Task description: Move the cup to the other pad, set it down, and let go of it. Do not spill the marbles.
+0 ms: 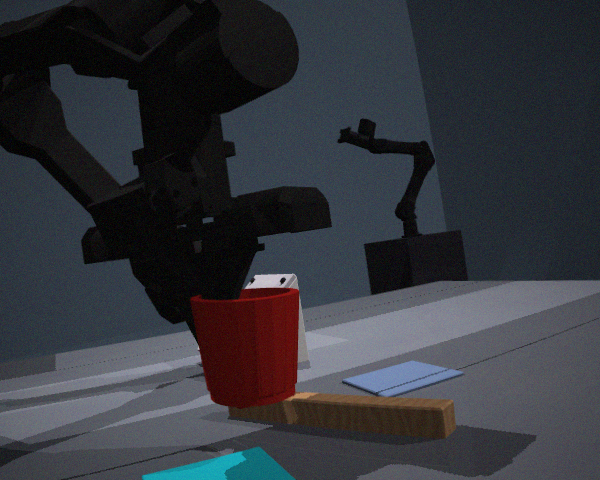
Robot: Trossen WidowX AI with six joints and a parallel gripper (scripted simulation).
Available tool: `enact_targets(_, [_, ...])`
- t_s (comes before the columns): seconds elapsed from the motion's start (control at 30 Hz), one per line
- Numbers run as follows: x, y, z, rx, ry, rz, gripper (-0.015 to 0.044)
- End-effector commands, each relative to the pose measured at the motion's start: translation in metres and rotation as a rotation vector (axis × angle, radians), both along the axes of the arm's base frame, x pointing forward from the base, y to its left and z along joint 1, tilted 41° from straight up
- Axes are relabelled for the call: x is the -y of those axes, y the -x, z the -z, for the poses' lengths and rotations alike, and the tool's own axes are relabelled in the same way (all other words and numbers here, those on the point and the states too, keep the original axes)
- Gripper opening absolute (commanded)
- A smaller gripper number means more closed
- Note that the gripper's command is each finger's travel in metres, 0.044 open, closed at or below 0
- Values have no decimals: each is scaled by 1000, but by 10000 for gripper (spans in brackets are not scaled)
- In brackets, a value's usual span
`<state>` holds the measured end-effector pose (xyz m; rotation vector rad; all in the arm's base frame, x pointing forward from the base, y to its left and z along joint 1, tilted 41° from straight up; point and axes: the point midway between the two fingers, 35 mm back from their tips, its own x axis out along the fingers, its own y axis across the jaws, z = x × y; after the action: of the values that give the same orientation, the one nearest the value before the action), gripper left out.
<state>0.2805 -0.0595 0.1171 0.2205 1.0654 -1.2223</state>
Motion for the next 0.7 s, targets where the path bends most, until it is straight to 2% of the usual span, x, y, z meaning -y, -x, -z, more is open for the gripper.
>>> enact_targets(0.0, [5,-6,-9,7,2,-5,0])
enact_targets(0.67, [27,-23,-34,8,5,-5,0])
